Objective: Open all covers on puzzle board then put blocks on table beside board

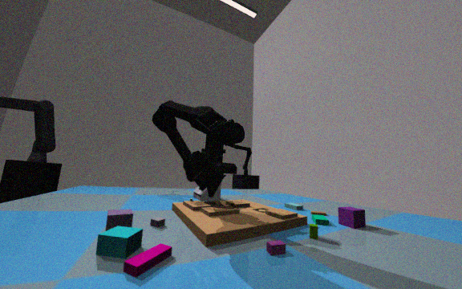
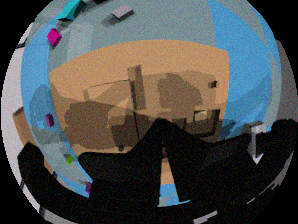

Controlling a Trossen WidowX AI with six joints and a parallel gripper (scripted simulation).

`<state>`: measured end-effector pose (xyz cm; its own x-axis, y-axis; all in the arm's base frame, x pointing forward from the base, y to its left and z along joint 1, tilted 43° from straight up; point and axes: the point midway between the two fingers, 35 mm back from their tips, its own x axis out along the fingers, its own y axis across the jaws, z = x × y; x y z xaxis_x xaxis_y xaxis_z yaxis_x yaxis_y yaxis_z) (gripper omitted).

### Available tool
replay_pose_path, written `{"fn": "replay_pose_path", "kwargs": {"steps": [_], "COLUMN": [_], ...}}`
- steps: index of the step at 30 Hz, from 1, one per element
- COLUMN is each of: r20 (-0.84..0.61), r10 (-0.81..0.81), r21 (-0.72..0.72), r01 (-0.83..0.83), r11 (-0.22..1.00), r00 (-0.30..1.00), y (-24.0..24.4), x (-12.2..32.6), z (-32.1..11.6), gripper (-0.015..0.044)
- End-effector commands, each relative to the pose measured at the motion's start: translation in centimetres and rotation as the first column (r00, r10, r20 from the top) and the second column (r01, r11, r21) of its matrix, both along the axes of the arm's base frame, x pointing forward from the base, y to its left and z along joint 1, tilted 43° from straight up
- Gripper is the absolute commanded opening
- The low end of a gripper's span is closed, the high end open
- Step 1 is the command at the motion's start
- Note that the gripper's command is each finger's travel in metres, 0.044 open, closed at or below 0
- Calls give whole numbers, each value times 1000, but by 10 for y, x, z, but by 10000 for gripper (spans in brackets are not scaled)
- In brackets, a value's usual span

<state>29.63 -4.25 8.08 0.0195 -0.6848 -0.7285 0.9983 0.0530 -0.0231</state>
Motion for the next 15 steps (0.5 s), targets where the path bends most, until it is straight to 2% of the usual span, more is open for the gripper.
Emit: {"fn": "replay_pose_path", "kwargs": {"steps": [1, 10, 15], "r20": [3, 0, 4], "r10": [-4, 0, -4], "r21": [5, 0, 3], "r01": [4, 0, 4], "r11": [1000, 1000, 1000], "r00": [1000, 1000, 1000], "y": [3, 8, 3], "x": [0, 0, 14], "z": [4, 10, 27], "gripper": [0, 0, 0]}}
